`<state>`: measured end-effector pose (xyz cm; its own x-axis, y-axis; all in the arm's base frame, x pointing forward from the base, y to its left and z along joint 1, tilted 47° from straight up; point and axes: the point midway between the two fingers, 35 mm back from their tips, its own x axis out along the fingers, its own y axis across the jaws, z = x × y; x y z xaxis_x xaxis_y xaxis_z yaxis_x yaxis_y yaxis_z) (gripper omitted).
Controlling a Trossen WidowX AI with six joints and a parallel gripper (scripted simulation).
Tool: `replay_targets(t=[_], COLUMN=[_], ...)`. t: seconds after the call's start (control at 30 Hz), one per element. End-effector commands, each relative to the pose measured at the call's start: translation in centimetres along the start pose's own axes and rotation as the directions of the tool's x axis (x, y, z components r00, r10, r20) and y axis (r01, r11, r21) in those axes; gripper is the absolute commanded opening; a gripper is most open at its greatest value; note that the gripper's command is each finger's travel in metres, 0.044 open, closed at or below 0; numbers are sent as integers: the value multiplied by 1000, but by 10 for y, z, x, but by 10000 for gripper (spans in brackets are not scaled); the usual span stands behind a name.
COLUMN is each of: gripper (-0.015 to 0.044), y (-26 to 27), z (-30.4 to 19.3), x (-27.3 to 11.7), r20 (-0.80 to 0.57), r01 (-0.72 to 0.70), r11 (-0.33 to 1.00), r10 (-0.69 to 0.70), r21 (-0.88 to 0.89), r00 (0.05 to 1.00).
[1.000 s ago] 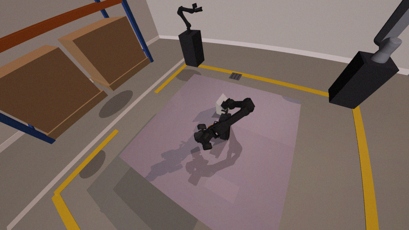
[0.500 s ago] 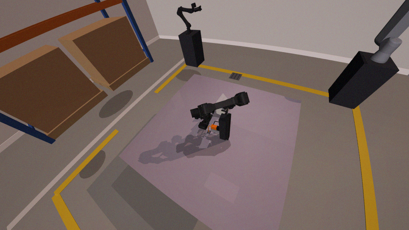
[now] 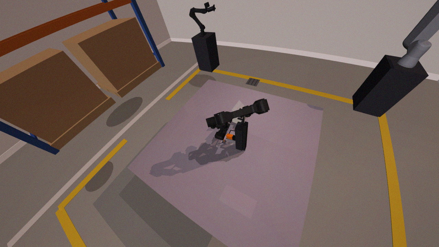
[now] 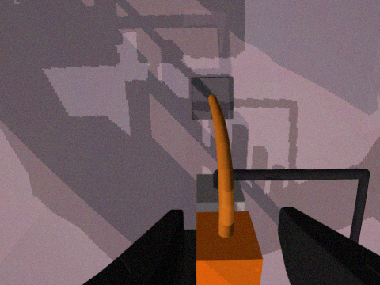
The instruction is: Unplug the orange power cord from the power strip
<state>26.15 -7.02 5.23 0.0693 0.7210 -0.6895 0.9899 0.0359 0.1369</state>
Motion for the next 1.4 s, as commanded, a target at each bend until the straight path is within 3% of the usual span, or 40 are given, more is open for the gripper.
replay_targets(t=[0.0, 0.87, 1.0, 1.37], gripper=[160, 160, 55, 0], y=[0, 0, 0, 0], z=[-7, -29, -28, -27], x=[-1, 11, 8, 8], r20=[1, -1, 0, 0], r01=[-5, -5, -1, -1], r11=[1000, 1000, 1000, 1000], r10=[5, 5, 1, 1], r21=[0, 0, -1, -1], r00=[1000, 1000, 1000, 1000])
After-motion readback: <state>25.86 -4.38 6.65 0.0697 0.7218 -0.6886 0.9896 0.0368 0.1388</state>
